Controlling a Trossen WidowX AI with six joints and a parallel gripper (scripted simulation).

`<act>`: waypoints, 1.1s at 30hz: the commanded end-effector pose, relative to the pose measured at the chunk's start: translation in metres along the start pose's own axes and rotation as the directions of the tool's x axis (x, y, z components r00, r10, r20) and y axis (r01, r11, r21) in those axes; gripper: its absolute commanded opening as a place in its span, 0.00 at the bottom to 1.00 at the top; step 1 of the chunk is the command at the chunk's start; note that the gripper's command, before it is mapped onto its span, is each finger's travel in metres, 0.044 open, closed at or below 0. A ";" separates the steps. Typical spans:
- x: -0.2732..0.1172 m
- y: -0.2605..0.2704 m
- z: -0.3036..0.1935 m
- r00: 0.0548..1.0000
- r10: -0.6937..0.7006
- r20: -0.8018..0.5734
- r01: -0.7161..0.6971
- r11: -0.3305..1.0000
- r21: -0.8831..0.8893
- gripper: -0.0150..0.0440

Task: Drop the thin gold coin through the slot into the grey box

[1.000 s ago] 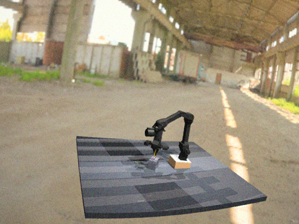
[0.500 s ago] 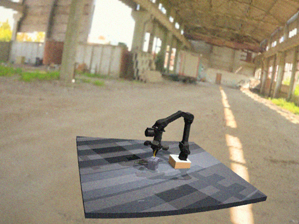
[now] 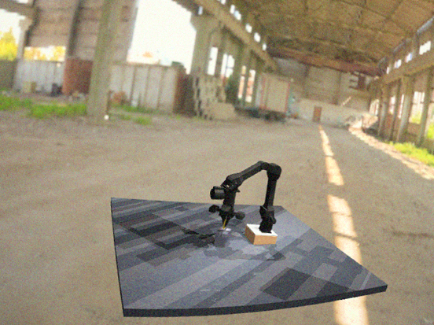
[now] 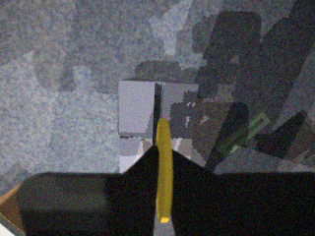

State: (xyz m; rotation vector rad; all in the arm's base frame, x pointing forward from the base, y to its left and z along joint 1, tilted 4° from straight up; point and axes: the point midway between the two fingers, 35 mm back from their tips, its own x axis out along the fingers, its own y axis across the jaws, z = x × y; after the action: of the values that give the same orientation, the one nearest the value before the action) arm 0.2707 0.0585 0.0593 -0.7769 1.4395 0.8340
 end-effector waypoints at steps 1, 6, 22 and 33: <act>0.003 0.001 0.000 1.000 0.003 -0.003 -0.003 1.000 -0.005 0.25; 0.005 0.001 0.000 1.000 0.003 -0.003 -0.003 1.000 -0.003 0.25; 0.008 0.000 0.000 1.000 0.000 0.000 0.000 1.000 -0.001 0.39; 0.008 0.000 0.000 1.000 0.000 0.000 0.000 1.000 -0.001 0.53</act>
State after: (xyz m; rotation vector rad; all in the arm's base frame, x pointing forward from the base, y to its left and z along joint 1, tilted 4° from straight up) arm 0.2703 0.0587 0.0508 -0.7776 1.4393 0.8347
